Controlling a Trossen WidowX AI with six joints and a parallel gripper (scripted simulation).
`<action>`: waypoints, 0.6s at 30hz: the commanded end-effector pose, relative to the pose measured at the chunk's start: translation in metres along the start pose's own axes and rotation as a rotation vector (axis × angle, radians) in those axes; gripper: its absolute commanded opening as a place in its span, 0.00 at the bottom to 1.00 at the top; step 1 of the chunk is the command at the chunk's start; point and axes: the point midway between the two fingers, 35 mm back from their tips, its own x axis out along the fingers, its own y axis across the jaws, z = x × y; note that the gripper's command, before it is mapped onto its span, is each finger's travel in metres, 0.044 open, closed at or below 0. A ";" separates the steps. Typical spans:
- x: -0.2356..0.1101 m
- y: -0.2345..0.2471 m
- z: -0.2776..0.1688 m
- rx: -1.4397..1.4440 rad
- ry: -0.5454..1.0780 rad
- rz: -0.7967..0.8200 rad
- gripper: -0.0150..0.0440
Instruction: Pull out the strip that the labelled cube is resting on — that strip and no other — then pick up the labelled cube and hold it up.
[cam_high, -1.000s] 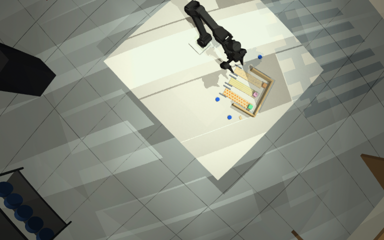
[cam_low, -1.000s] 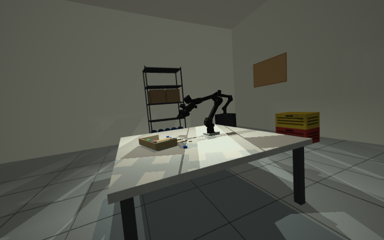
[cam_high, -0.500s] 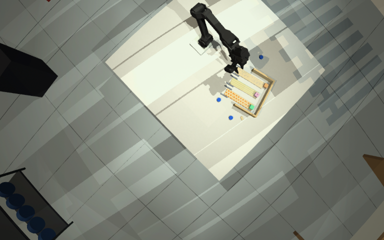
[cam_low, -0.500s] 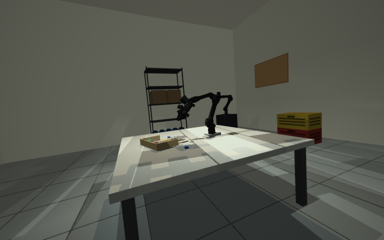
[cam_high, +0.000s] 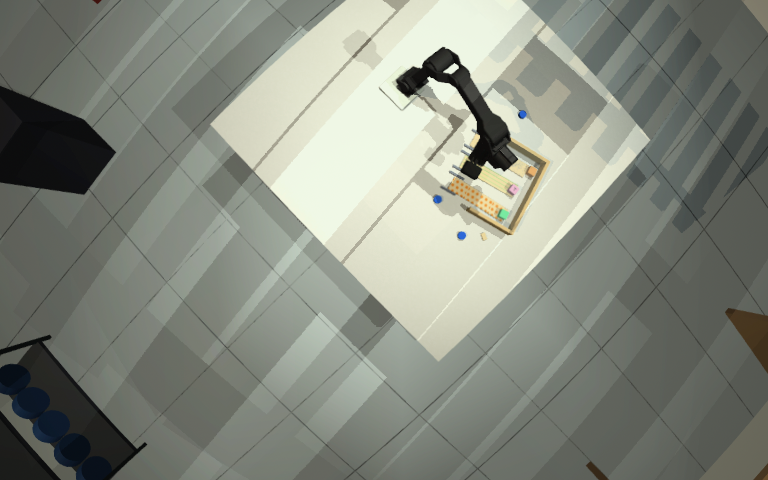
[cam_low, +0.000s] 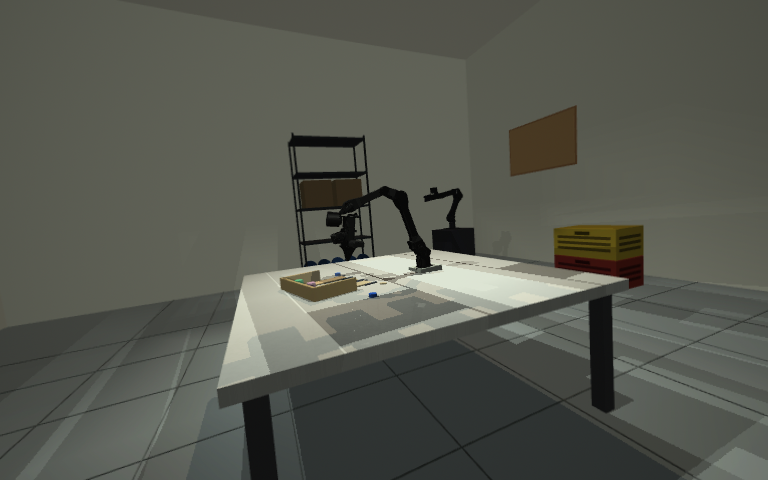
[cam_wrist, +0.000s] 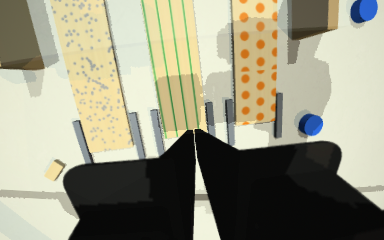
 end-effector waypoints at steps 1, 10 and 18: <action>0.020 -0.002 0.000 -0.047 0.114 0.058 0.25; 0.022 0.000 -0.002 -0.047 0.115 0.058 0.25; 0.036 0.000 -0.002 -0.047 0.114 0.058 0.25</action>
